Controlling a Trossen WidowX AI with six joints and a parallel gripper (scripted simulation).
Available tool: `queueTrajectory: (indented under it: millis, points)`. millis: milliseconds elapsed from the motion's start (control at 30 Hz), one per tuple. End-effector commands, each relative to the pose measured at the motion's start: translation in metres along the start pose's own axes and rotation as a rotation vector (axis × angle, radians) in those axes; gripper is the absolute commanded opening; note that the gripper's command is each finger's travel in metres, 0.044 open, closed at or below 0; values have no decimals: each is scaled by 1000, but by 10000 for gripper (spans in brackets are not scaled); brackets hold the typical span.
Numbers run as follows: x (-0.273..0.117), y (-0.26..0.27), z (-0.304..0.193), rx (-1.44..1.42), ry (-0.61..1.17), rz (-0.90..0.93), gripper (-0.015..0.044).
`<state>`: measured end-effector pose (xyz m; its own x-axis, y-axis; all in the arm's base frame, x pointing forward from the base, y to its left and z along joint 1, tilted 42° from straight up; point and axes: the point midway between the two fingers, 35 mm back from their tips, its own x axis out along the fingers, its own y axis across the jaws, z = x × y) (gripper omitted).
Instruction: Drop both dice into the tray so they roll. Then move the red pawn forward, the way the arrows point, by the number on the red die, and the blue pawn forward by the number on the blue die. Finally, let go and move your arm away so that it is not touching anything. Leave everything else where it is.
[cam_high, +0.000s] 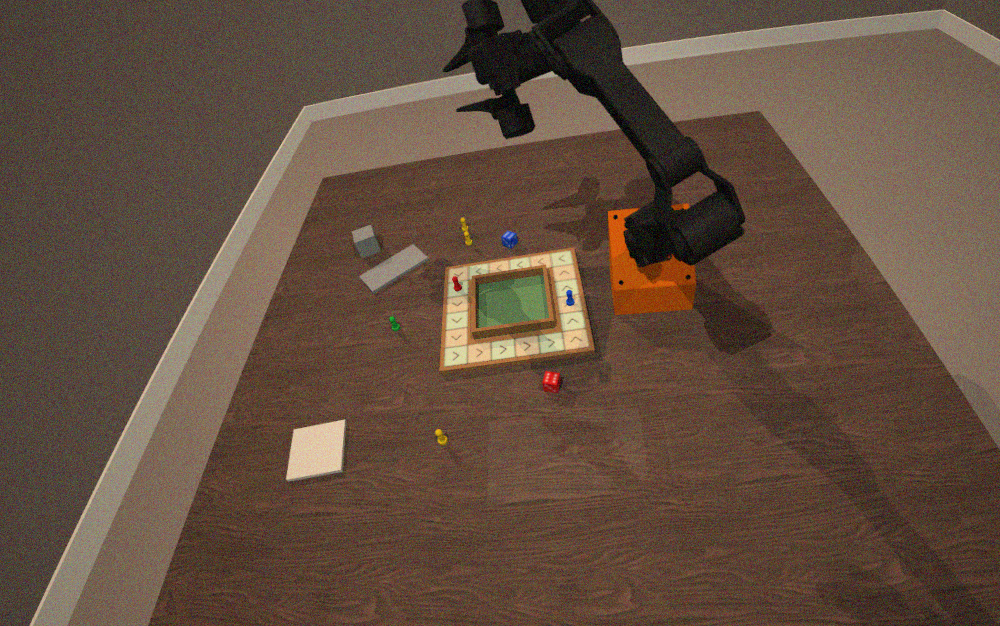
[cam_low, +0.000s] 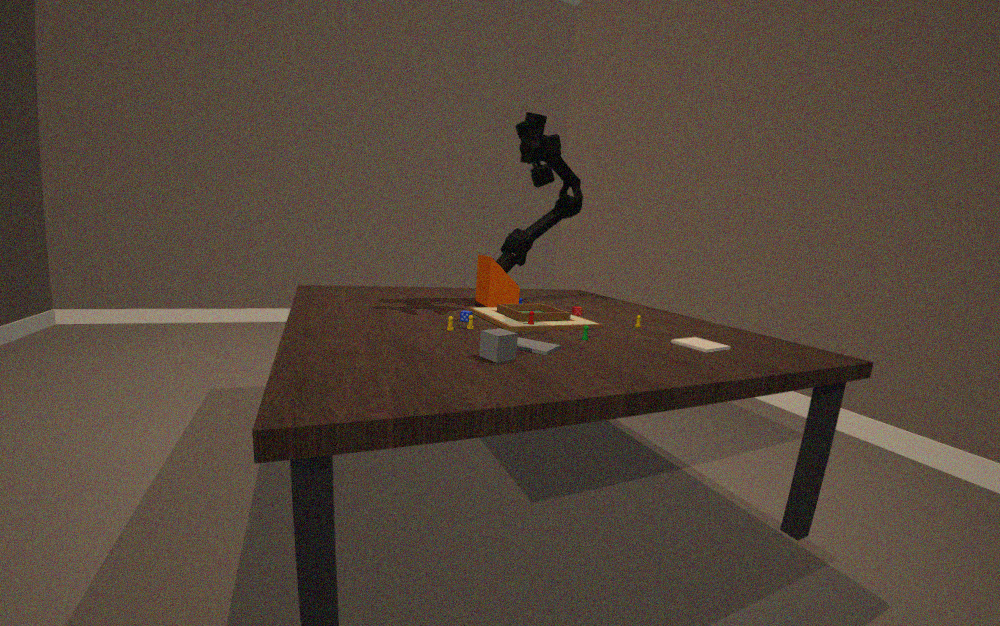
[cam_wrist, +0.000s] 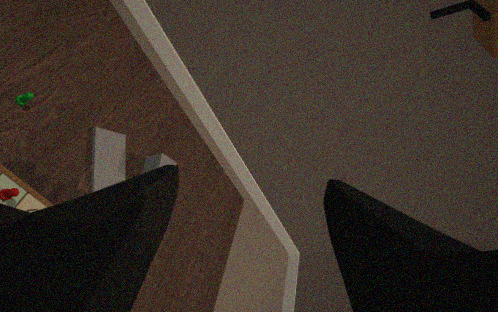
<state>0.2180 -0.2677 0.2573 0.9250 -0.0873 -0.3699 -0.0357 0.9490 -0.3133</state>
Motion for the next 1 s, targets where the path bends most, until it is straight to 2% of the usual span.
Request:
queueTrajectory:
  millis: [0,233,433,633,800,867,967]
  points:
    - [43,59,16,218,25,186,275]
    - [83,162,38,513,168,457,275]
    - [90,251,44,729,390,630,275]
    - [73,336,39,885,673,724,275]
    - [44,398,27,965,936,728,275]
    - [30,419,20,984,1039,709,275]
    - [18,430,11,992,1098,693,275]
